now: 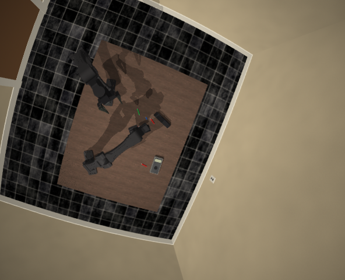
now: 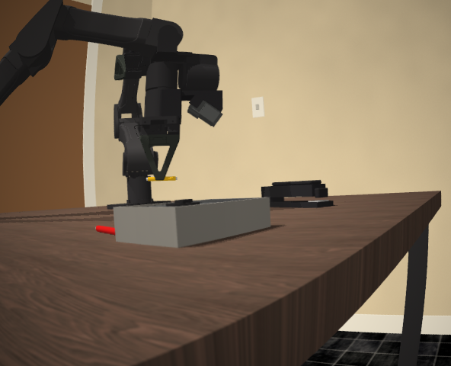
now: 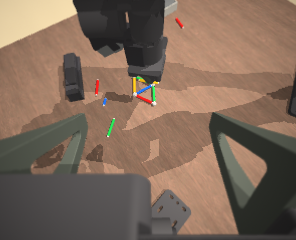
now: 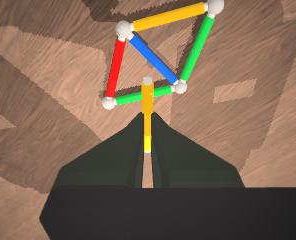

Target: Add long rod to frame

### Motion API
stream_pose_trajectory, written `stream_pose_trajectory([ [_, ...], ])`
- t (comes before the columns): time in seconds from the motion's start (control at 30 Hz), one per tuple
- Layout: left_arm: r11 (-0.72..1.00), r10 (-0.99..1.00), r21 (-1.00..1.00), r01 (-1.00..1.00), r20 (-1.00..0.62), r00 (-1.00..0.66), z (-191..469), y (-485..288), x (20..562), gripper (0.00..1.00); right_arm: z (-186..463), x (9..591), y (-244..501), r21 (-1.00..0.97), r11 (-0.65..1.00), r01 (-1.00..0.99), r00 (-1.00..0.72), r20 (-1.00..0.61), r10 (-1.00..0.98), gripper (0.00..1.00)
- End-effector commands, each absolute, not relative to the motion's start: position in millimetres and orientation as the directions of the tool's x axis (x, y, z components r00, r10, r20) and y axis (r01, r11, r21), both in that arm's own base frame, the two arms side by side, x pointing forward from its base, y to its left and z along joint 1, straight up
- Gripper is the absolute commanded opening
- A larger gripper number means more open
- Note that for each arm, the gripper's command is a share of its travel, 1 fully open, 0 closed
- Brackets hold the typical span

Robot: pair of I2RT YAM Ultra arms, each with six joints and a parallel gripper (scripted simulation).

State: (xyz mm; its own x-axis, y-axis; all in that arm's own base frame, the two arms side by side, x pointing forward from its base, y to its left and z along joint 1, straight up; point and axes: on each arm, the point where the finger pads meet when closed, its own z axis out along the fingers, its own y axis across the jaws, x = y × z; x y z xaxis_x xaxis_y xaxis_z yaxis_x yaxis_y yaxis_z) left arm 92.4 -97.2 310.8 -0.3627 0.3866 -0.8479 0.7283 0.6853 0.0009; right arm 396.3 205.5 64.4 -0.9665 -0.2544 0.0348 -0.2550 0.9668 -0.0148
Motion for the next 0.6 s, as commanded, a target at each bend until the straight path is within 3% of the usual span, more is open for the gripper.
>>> stream_pose_trajectory([
  [0.0,0.687,0.373,0.0,0.727,-0.858,-0.352,318.6,-97.0,91.9,1.0,82.3,401.3,207.3,-0.011,0.938,-0.346,-0.938,-0.013,-0.346,0.0],
  [0.57,0.687,0.373,0.0,0.727,-0.858,-0.352,318.6,-97.0,91.9,1.0,83.3,402.3,207.8,-0.016,0.827,-0.562,-0.827,-0.018,-0.562,0.0],
])
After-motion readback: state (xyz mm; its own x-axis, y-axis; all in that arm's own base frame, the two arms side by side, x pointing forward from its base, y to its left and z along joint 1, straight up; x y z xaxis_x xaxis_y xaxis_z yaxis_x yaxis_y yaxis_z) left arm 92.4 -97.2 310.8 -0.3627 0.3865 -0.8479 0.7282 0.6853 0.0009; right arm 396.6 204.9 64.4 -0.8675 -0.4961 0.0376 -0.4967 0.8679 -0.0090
